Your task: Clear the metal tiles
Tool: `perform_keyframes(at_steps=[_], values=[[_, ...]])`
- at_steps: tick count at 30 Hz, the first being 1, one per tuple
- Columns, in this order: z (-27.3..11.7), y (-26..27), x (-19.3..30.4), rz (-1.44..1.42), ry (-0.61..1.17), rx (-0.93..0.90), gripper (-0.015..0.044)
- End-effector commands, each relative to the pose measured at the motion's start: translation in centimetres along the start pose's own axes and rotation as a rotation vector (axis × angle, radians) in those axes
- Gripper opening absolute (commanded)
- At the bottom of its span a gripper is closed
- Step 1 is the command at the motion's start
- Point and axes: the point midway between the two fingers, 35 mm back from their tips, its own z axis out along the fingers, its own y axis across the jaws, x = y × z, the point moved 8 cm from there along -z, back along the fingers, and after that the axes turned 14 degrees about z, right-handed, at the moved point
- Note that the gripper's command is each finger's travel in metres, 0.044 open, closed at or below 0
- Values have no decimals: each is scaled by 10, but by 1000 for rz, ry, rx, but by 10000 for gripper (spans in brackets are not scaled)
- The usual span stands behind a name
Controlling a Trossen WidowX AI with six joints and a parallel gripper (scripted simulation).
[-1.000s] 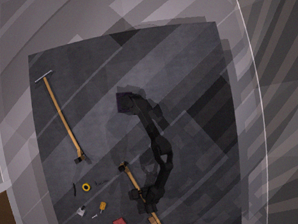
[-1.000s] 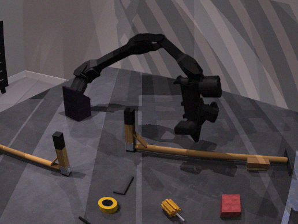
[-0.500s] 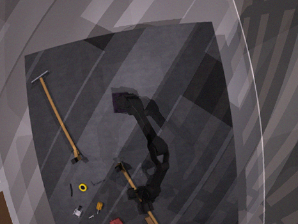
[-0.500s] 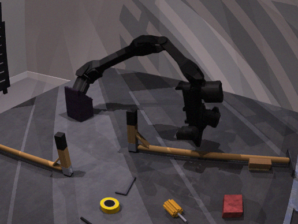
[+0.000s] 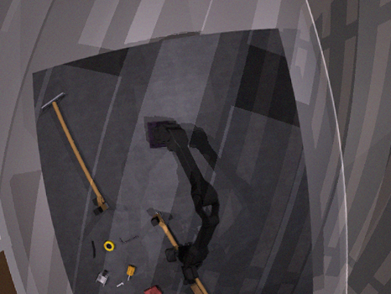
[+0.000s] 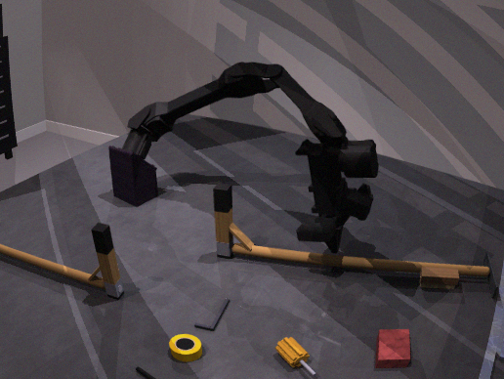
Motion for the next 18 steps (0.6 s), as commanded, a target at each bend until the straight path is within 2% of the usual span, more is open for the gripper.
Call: perform_keyframes(at_steps=[1, 18], values=[[0, -5, -3, -1, -1, 0, 0], [2, -20, -11, -4, -3, 0, 0]])
